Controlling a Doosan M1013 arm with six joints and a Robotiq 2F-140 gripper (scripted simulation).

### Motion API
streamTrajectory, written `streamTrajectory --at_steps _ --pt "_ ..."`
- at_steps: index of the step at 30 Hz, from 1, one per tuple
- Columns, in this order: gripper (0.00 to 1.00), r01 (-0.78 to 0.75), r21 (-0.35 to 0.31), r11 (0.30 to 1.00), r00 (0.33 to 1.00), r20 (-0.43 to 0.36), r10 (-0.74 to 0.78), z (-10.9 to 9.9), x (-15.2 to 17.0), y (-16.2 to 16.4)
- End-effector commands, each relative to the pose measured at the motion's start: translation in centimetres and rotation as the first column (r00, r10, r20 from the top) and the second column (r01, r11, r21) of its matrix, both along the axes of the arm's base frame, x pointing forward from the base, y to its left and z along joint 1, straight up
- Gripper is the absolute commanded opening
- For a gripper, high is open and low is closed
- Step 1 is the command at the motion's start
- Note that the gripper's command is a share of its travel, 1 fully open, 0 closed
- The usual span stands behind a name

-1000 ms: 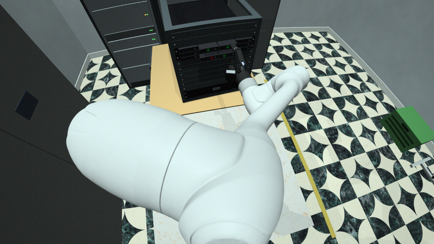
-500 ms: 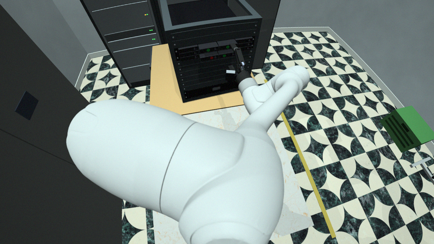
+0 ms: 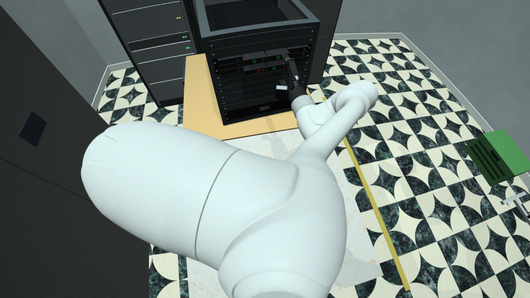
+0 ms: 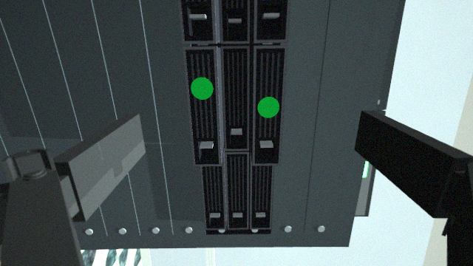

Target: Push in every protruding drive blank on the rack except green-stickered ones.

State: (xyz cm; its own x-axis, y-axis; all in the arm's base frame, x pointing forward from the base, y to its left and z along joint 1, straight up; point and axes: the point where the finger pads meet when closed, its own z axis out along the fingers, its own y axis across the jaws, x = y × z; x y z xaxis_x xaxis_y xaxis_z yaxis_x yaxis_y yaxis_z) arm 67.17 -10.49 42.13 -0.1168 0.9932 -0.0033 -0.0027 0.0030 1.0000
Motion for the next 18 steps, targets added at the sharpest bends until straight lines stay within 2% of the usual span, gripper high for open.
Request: streamTrajectory --at_steps 1,13,18 --pt "1.0 0.0 0.0 1.0 1.0 0.001 0.0 0.1 0.0 0.0" --pt "1.0 0.0 0.0 1.0 1.0 0.001 0.0 -0.3 0.0 1.3" --pt "1.0 0.0 0.0 1.0 1.0 0.001 0.0 -1.1 0.1 3.9"
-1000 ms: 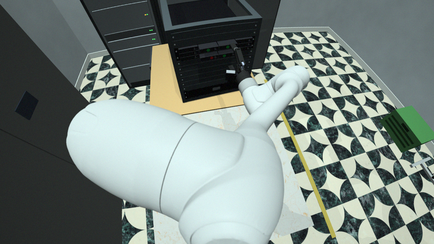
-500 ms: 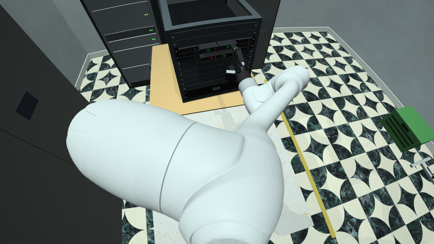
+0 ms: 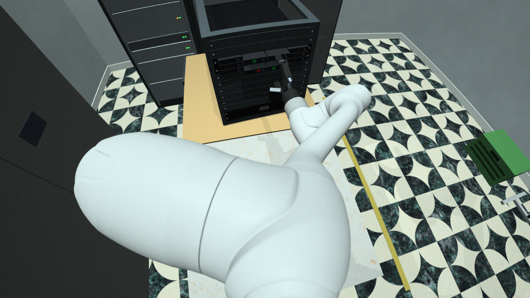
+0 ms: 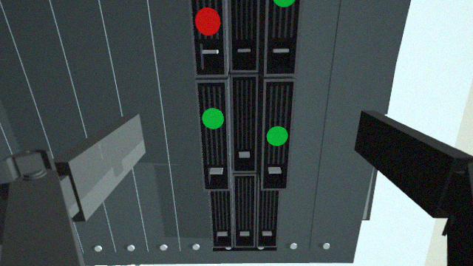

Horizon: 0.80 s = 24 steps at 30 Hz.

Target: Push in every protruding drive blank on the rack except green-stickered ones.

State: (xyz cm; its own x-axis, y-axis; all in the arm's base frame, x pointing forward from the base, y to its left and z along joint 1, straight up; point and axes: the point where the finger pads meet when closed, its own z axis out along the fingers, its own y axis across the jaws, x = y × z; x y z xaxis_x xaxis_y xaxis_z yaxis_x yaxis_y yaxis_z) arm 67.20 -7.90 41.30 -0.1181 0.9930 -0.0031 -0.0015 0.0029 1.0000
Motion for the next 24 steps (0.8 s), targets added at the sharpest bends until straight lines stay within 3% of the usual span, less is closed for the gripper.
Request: streamTrajectory --at_steps 1,10,24 --pt "1.0 0.001 -0.001 1.0 1.0 0.002 -0.001 -0.5 0.1 1.9" --pt "1.0 0.001 -0.001 1.0 1.0 0.002 -0.001 -1.8 0.2 6.0" --pt "1.0 0.001 -0.001 1.0 1.0 0.002 -0.001 -2.0 0.2 6.6"
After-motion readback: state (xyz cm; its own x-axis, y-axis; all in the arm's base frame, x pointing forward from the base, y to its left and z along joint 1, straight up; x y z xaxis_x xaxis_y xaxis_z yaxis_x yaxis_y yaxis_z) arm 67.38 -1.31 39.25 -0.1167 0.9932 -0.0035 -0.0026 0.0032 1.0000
